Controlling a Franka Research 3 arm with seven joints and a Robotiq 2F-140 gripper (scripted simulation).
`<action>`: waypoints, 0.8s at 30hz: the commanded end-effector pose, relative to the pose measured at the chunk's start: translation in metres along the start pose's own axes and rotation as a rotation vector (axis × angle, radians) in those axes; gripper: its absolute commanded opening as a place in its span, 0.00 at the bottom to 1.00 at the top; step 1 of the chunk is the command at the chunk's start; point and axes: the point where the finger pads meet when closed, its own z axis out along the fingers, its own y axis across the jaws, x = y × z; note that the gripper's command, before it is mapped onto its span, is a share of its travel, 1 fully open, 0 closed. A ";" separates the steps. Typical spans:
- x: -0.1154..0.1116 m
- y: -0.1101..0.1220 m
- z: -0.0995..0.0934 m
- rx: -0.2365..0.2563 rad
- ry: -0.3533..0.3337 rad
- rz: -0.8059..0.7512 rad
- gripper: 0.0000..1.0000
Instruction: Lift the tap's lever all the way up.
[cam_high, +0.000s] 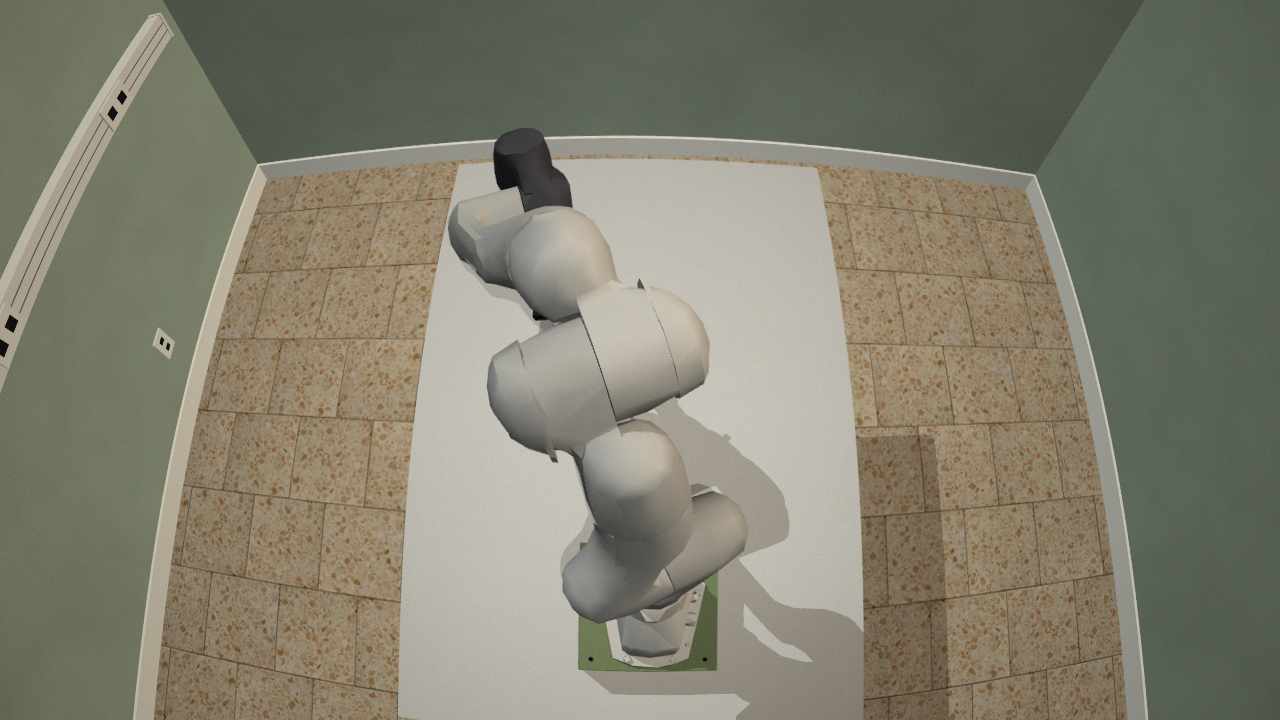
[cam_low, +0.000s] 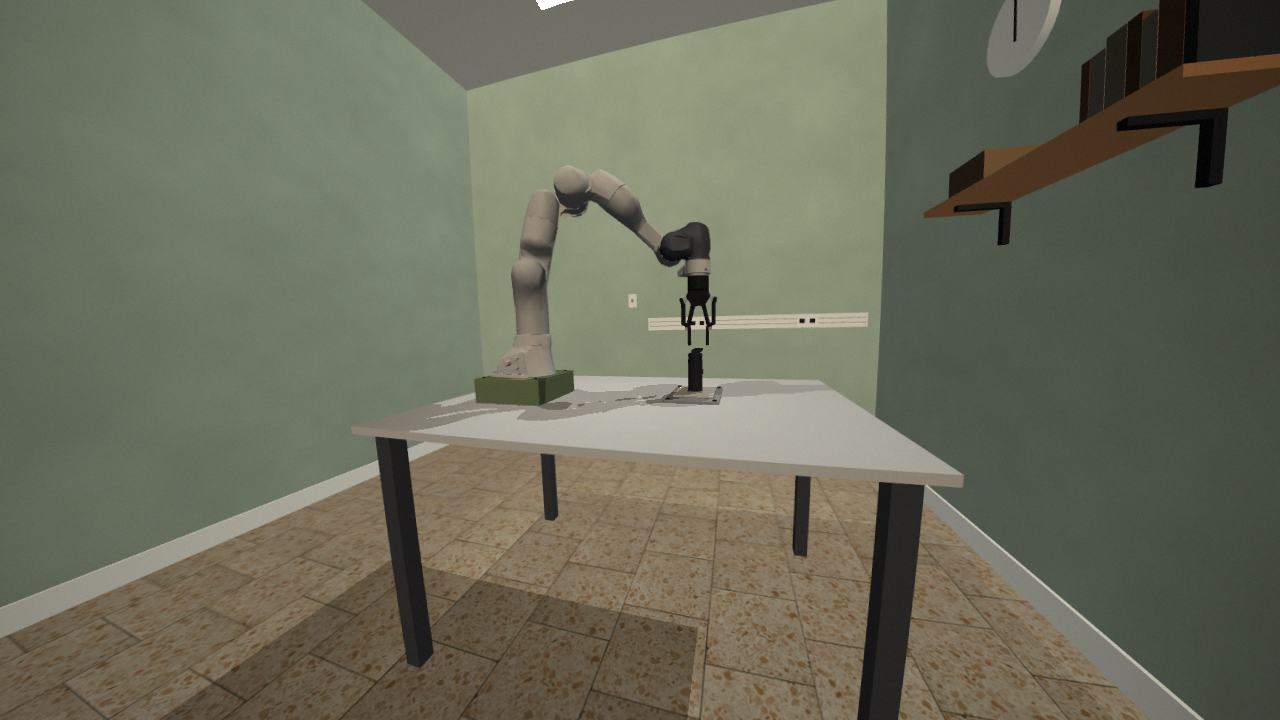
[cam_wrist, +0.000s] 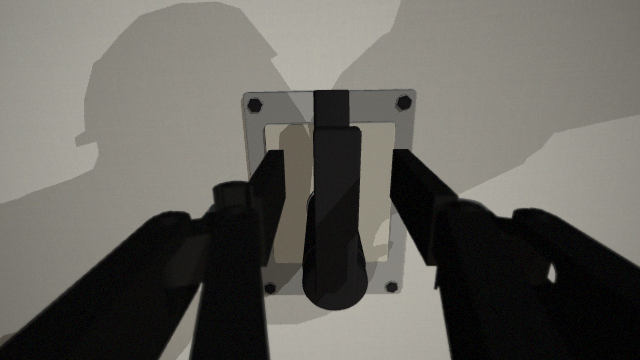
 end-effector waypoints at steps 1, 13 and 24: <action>0.002 0.000 0.001 -0.001 0.004 0.000 0.44; 0.002 0.000 0.013 -0.001 0.004 0.000 0.44; 0.002 0.000 0.026 -0.001 0.004 0.000 0.44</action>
